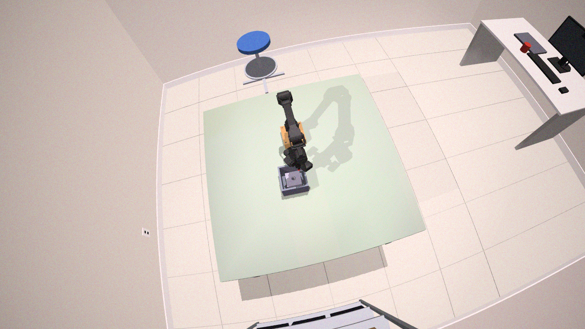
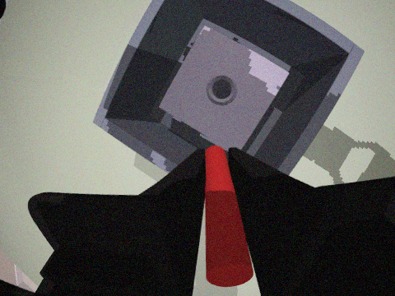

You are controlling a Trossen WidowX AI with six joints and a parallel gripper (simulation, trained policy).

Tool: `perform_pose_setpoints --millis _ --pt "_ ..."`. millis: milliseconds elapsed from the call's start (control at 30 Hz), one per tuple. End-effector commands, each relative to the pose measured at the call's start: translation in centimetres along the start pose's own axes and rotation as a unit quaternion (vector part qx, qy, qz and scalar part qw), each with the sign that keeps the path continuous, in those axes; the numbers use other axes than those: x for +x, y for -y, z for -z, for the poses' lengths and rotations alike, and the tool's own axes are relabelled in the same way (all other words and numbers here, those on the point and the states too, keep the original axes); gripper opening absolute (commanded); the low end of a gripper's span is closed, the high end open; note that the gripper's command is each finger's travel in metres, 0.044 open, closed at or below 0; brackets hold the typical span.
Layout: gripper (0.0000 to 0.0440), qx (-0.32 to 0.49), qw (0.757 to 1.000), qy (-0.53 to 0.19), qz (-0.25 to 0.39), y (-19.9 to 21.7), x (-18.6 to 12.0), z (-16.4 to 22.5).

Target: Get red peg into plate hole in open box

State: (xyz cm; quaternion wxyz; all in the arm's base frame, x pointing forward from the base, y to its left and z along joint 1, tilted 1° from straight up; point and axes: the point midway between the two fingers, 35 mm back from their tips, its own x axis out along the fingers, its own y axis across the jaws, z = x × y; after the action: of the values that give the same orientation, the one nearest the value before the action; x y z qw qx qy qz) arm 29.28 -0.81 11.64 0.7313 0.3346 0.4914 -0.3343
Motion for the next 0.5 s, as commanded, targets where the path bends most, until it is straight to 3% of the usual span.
perform_pose_setpoints --millis 0,467 --pt "0.0001 0.011 1.000 0.003 -0.002 -0.3 0.7 -1.4" --pt "0.0011 0.041 0.999 -0.013 0.010 0.2 3.8 -3.9"
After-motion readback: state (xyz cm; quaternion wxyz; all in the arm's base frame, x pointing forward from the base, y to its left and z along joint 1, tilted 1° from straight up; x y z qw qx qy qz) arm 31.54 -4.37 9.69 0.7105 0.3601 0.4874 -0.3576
